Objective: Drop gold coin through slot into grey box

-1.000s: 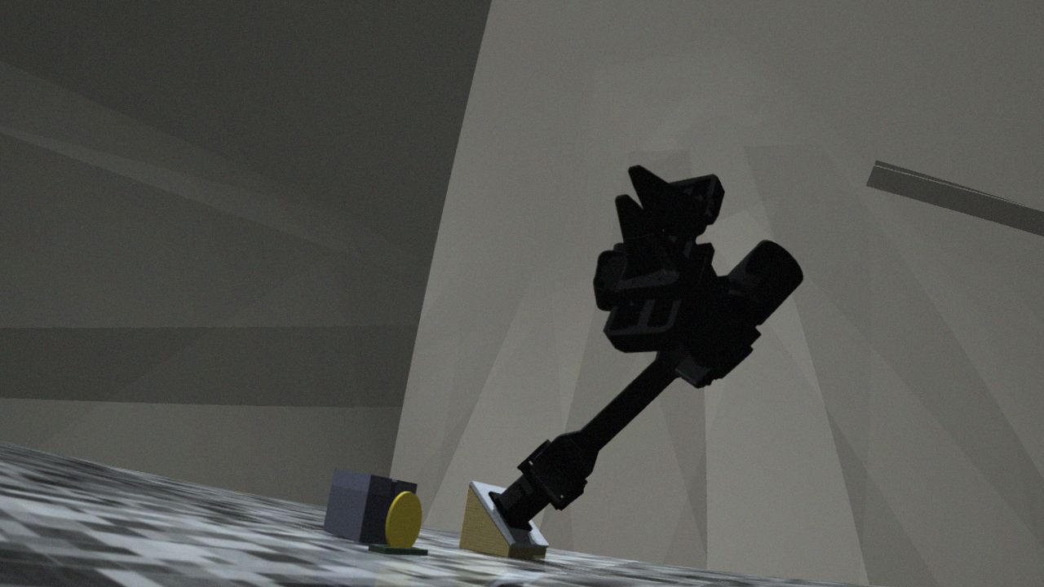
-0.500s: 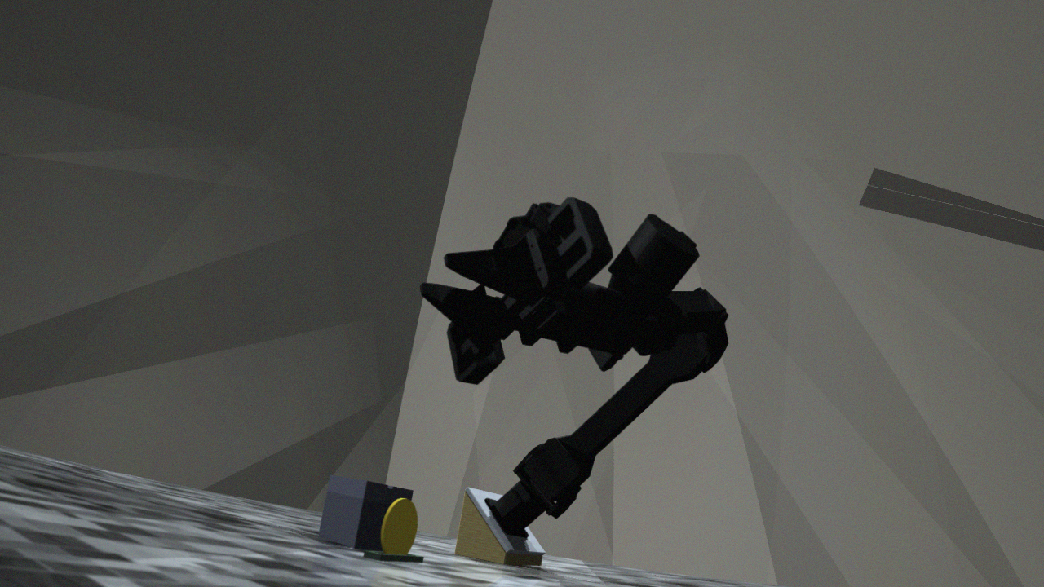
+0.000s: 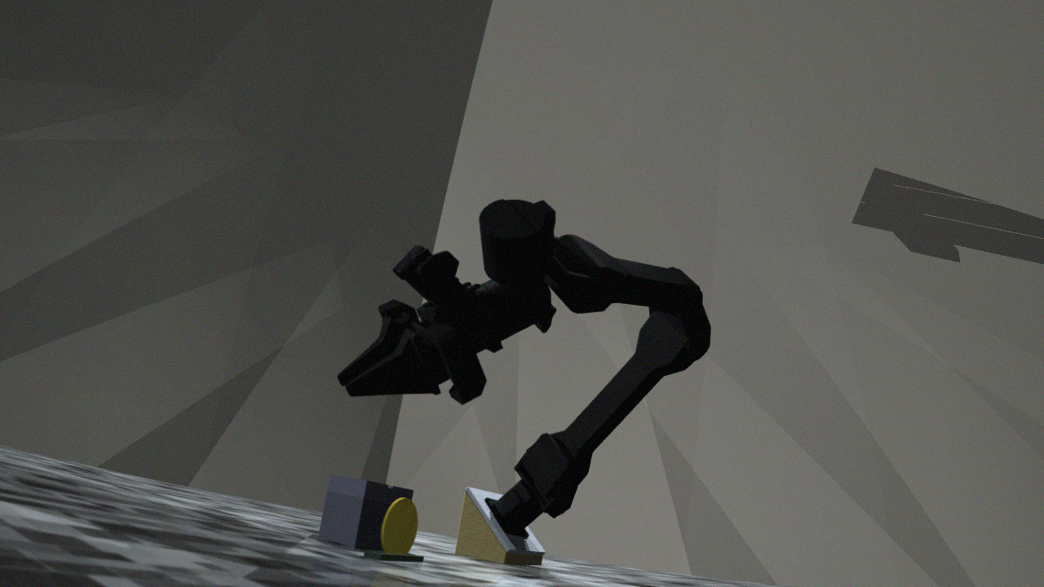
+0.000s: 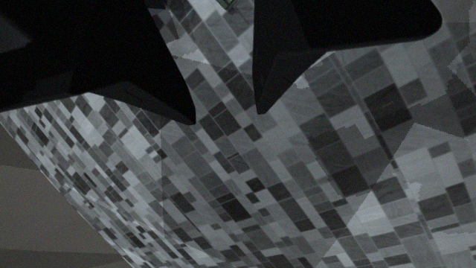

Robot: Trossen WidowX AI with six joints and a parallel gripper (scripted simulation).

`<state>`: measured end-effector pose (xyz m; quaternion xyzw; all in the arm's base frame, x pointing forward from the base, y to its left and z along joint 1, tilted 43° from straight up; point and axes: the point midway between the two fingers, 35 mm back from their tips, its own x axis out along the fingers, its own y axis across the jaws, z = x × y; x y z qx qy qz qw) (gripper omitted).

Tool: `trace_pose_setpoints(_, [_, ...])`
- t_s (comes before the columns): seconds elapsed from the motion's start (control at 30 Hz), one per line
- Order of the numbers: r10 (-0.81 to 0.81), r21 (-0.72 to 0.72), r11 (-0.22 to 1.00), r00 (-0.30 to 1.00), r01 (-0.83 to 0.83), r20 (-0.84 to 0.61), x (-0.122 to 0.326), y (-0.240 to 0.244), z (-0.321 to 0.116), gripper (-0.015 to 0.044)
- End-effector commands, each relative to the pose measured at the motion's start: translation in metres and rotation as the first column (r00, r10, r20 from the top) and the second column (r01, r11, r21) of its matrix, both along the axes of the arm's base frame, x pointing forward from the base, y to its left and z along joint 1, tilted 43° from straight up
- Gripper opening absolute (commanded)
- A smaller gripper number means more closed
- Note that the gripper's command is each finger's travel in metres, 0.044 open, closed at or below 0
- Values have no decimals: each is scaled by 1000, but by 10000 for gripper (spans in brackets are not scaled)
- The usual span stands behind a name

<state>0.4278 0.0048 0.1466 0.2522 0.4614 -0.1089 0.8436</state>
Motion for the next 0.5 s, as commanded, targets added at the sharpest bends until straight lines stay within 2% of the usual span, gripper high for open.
trace_pose_setpoints(0.0, [502, 199, 864, 826, -463, -258, -66, -17, -41, 161])
trace_pose_setpoints(0.07, [615, 301, 782, 753, -545, -234, -83, -18, -41, 161])
trace_pose_setpoints(0.2, [761, 469, 598, 644, -650, -77, -108, -18, -29, 161])
trace_pose_setpoints(0.47, [770, 483, 576, 636, -659, -51, -108, -18, -26, 161])
